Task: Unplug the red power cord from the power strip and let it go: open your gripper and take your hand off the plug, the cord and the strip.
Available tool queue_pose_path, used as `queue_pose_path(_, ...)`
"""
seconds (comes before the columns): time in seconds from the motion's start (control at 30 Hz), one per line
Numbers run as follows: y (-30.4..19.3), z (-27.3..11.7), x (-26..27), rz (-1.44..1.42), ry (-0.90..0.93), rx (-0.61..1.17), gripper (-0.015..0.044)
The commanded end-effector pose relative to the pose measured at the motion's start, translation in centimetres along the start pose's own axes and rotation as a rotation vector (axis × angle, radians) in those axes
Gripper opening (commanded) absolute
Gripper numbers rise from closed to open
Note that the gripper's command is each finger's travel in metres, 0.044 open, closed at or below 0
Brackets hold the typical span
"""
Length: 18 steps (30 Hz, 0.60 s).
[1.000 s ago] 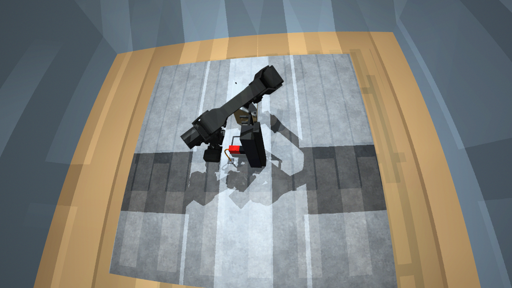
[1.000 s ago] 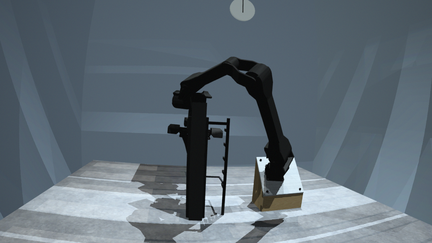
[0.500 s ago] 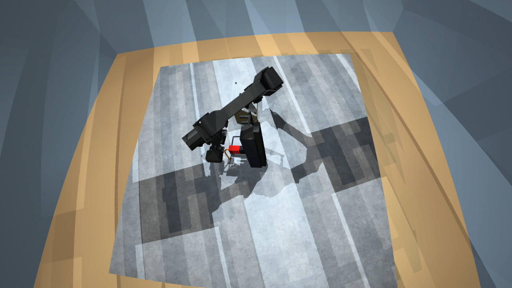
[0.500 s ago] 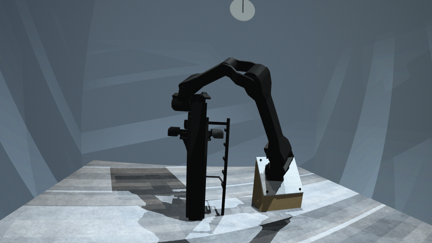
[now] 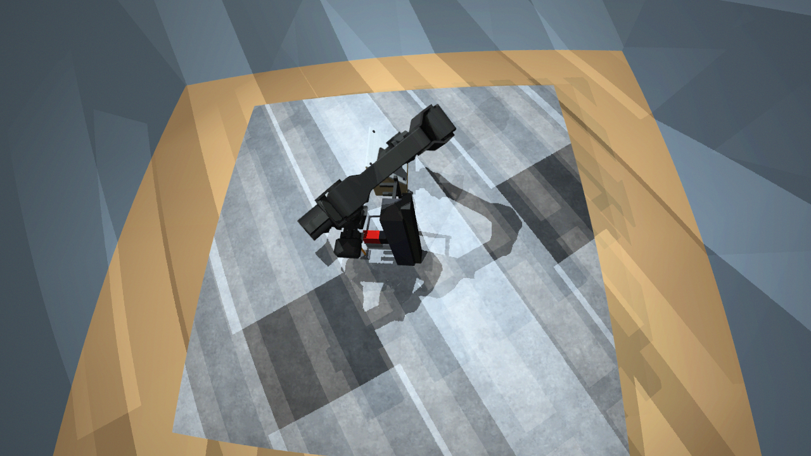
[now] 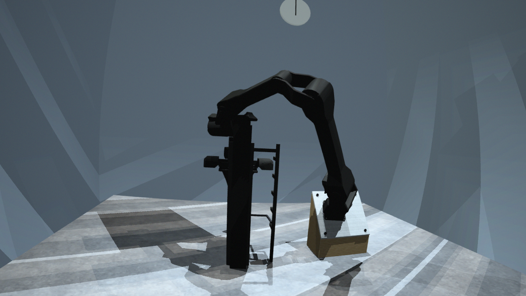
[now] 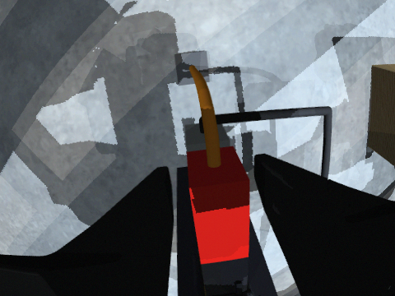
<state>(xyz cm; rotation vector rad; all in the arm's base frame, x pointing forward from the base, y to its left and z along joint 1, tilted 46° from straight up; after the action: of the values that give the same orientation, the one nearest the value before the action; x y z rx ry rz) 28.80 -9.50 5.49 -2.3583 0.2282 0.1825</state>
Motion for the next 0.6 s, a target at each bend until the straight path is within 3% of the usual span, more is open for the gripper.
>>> queue_pose_path(0.0,-0.91,-0.02,-0.37,0.001,0.000,0.003,0.0160)
queue_pose_path(0.57,-1.76,0.63,-0.67,0.001,0.000,0.004,0.0160)
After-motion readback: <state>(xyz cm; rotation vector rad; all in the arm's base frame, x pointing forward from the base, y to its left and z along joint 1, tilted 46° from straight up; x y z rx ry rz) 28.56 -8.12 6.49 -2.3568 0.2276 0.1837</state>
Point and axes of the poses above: the point midway between the two fingers, 35 mm back from their tips, its own z axis out along the fingers, its own x axis across the jaws, y = z × x, the point moved 5 cm from there along -z, back along the fingers, and after that the axes turned 14 degrees about z, right-handed, at the moved point
